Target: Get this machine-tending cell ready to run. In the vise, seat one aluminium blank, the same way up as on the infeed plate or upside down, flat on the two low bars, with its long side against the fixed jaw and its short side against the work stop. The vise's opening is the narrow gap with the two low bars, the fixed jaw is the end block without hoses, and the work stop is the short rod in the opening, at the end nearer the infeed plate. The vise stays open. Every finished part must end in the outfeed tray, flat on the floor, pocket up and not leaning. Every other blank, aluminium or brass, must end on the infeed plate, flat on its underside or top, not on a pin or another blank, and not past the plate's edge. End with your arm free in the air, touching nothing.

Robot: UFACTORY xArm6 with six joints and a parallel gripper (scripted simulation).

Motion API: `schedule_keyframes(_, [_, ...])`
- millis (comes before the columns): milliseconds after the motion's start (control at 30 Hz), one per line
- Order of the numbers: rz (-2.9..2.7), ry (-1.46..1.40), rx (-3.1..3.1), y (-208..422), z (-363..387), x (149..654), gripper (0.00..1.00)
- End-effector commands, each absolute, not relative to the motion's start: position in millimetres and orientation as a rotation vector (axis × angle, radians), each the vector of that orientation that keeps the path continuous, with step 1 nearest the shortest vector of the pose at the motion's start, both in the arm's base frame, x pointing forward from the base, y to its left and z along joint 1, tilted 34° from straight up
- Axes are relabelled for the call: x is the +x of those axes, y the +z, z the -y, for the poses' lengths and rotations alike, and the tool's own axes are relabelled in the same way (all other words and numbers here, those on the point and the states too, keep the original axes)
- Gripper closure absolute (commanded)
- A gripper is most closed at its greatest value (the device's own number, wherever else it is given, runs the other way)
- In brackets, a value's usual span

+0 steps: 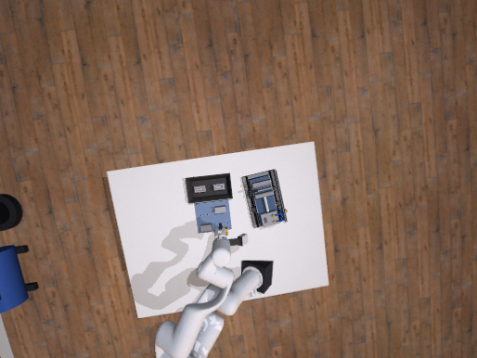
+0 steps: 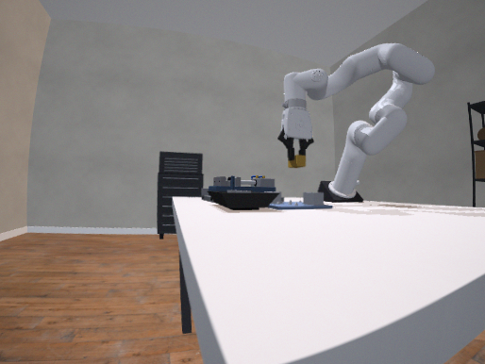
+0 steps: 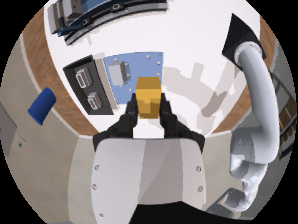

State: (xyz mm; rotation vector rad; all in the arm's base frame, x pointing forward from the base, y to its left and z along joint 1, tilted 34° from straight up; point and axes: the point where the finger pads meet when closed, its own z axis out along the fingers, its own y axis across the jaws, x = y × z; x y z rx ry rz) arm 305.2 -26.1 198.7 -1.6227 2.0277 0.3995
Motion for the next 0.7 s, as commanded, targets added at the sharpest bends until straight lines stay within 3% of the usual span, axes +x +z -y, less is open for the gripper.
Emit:
schedule_keyframes(0, [-2.027,0.395,-1.623,199.9,26.7,305.9,1.00])
schedule_keyframes(667, [-2.027,0.394,-1.623,201.0,25.3,306.0,1.00])
